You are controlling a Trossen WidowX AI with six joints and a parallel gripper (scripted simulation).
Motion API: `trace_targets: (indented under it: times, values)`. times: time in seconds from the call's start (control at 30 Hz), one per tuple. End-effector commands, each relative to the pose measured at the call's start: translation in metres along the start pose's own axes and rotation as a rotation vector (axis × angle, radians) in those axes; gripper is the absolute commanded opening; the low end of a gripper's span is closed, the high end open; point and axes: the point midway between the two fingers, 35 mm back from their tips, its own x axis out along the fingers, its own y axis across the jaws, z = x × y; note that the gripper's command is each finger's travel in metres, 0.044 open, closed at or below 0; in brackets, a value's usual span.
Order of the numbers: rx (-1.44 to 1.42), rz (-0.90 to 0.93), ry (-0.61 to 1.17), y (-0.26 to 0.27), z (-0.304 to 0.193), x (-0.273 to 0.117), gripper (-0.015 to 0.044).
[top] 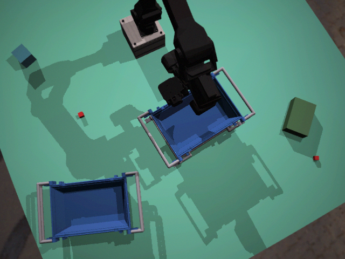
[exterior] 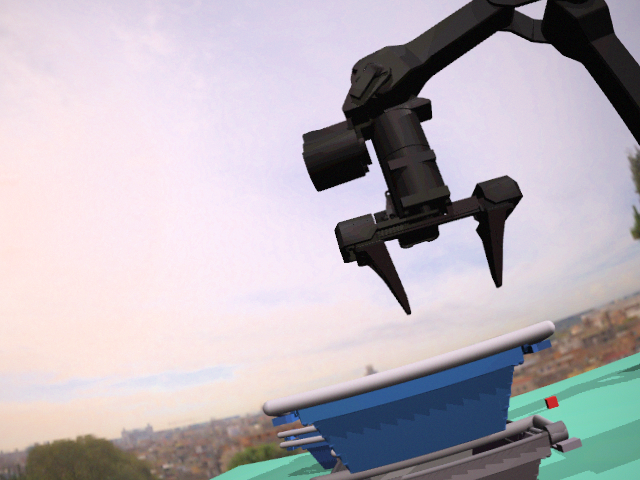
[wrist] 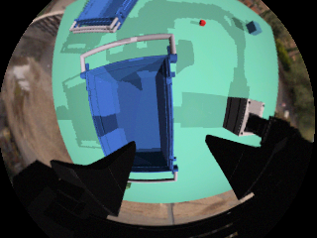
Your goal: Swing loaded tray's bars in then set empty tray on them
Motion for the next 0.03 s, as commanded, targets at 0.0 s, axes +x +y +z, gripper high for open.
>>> trace_targets:
  times: [0.0]
  values:
    - [-0.003, 0.001, -0.002, -0.0014, 0.0002, -0.0099, 0.044]
